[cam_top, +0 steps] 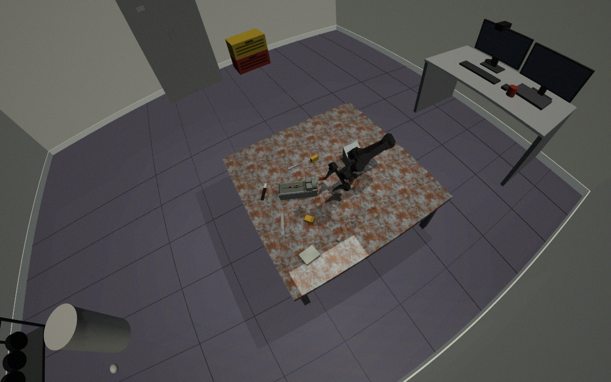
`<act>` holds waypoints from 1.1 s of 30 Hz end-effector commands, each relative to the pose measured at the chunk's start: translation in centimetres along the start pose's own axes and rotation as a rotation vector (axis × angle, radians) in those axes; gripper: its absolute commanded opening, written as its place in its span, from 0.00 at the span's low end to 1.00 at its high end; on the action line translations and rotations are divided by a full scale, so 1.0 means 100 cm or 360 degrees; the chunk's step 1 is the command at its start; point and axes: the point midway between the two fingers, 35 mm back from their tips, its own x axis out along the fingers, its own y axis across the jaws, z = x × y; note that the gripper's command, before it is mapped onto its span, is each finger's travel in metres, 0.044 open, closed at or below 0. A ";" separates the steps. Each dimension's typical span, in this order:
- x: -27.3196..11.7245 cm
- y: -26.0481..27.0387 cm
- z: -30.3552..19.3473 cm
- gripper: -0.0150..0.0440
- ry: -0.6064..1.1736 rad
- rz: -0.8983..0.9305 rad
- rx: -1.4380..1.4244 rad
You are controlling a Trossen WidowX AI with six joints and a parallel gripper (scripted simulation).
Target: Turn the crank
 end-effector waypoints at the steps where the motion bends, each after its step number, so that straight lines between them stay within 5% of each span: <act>1: 0.000 0.000 -0.001 0.98 0.0004 0.0000 0.0001; 33: 0.067 -0.079 -0.147 1.00 0.0922 0.0291 0.0488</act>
